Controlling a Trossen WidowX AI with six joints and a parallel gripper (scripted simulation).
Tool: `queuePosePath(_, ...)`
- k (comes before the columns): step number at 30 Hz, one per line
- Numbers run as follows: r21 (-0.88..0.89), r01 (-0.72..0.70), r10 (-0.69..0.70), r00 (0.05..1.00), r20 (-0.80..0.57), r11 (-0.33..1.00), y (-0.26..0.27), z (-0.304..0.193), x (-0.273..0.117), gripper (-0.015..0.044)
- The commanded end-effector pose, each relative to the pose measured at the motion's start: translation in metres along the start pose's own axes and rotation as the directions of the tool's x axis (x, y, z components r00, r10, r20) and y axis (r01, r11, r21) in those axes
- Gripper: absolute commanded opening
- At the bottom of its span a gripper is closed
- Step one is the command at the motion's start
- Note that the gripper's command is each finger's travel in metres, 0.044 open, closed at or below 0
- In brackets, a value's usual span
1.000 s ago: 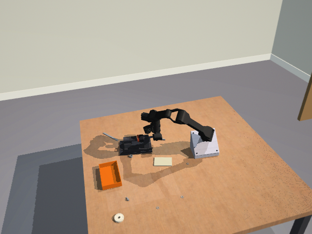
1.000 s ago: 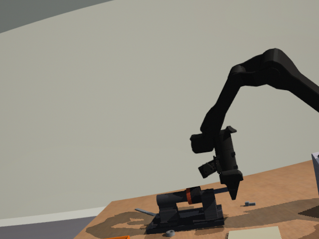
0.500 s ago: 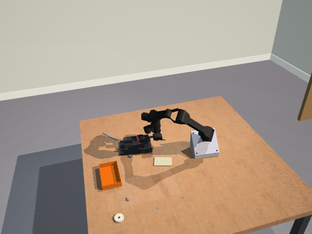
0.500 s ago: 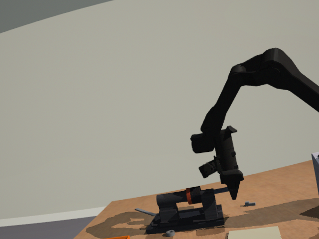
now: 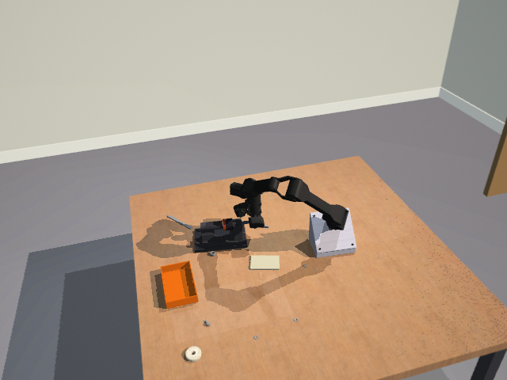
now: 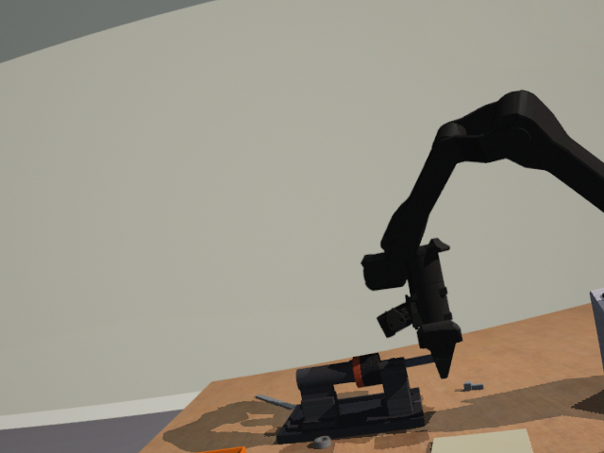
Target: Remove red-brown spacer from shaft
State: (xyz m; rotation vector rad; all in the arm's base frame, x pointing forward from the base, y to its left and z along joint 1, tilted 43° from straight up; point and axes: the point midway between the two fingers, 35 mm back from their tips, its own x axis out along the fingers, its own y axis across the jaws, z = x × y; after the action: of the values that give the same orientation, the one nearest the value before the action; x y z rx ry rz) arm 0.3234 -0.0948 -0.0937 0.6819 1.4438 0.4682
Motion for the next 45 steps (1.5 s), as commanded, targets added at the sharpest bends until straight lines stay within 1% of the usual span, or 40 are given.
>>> queuePosePath(1, 0.002, 0.000, 0.000, 1.000, -0.004, 1.000, -0.0004, -0.0026, 0.0005, 0.0000)
queuePosePath(45, 0.002, 0.000, 0.000, 1.000, -0.004, 1.000, -0.0005, -0.0068, 0.0005, 0.0000)
